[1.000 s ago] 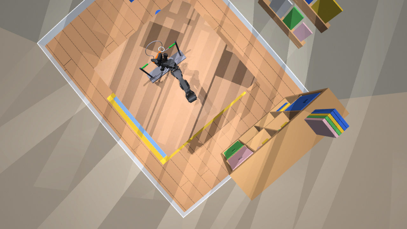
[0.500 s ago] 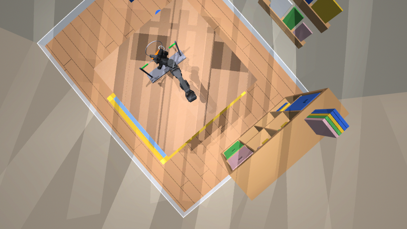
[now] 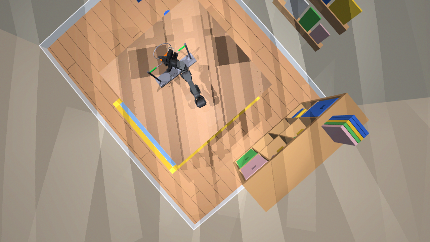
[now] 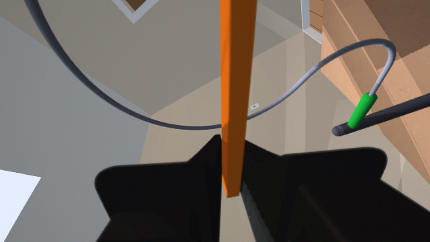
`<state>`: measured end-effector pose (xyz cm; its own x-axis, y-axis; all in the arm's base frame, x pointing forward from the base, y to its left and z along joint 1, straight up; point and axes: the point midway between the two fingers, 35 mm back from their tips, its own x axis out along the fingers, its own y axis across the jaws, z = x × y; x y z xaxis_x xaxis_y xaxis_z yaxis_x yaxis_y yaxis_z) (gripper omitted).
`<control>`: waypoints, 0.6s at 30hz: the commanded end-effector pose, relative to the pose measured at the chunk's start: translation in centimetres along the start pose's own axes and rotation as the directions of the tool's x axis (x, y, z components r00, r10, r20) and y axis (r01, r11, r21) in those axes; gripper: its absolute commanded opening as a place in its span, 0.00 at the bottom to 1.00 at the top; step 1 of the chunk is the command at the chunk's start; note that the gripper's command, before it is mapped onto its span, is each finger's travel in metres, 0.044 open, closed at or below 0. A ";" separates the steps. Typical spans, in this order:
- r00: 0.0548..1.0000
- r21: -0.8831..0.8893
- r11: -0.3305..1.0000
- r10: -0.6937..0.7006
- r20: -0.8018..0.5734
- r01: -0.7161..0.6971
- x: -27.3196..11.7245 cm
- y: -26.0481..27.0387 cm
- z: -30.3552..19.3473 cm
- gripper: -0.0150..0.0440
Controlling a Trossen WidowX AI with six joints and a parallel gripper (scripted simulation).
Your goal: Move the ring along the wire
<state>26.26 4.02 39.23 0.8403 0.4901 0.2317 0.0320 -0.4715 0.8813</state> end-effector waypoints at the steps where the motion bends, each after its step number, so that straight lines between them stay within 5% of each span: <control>1: 1.000 -0.024 1.000 -0.015 -0.001 0.015 0.0 0.3 -0.1 0.00; 18: 0.989 -0.179 0.972 -0.148 0.027 0.151 0.0 -0.2 0.0 0.00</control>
<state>26.29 4.08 38.99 0.8423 0.5288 0.1047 0.0622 -0.2882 0.9556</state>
